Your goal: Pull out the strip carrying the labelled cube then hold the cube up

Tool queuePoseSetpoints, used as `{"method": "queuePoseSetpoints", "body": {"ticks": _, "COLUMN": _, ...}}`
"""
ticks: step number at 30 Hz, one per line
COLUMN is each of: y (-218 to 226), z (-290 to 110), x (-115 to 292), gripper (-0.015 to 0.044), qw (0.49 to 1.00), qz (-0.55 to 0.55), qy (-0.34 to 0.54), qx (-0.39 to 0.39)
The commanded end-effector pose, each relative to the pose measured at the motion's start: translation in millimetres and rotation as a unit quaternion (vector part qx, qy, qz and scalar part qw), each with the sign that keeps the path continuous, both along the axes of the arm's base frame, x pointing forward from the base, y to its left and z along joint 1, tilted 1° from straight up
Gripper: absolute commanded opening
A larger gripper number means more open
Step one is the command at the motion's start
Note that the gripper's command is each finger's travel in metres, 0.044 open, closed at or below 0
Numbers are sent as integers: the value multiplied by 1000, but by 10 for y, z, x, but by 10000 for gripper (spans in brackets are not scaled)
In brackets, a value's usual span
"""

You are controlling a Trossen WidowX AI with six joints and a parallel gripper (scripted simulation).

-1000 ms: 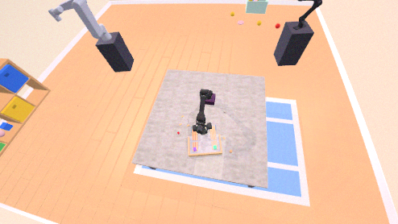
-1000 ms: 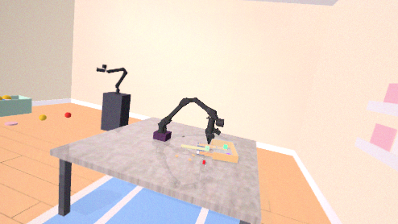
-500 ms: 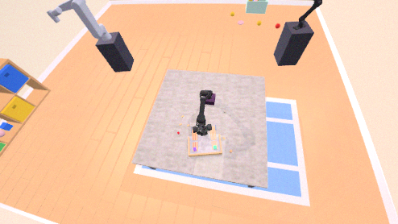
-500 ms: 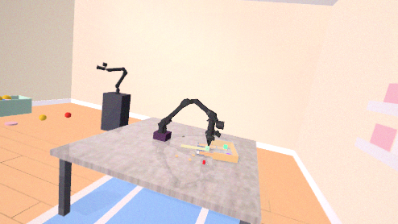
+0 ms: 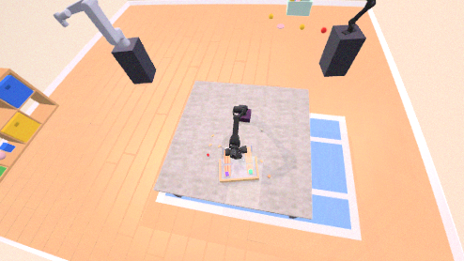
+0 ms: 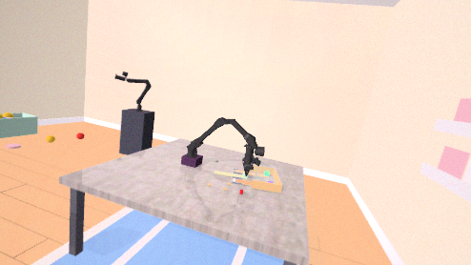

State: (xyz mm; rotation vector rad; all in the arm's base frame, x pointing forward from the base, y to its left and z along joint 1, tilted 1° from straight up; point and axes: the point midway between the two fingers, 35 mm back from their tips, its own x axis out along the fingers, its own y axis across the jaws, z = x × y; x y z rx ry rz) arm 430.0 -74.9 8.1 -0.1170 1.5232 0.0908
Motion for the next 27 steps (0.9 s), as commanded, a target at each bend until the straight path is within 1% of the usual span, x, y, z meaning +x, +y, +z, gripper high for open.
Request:
{"method": "queuePoseSetpoints", "body": {"ticks": 1, "y": 3, "z": -121, "x": -29, "gripper": 250, "qw": 1000, "qz": -3, "qy": 8, "qx": 0}}
{"method": "queuePoseSetpoints", "body": {"ticks": 14, "y": 3, "z": -145, "x": -30, "gripper": 250, "qw": 1000, "qz": -3, "qy": 8, "qx": 0}}
{"method": "queuePoseSetpoints", "body": {"ticks": 18, "y": 5, "z": -117, "x": -23, "gripper": 145, "qw": 1000, "qz": 0, "qy": 5, "qx": 1}}
{"method": "queuePoseSetpoints", "body": {"ticks": 24, "y": 5, "z": -117, "x": -23, "gripper": 105, "qw": 1000, "qz": 0, "qy": 5, "qx": 1}}
{"method": "queuePoseSetpoints", "body": {"ticks": 27, "y": 7, "z": -113, "x": -29, "gripper": 26, "qw": 1000, "qz": 0, "qy": 6, "qx": 1}}
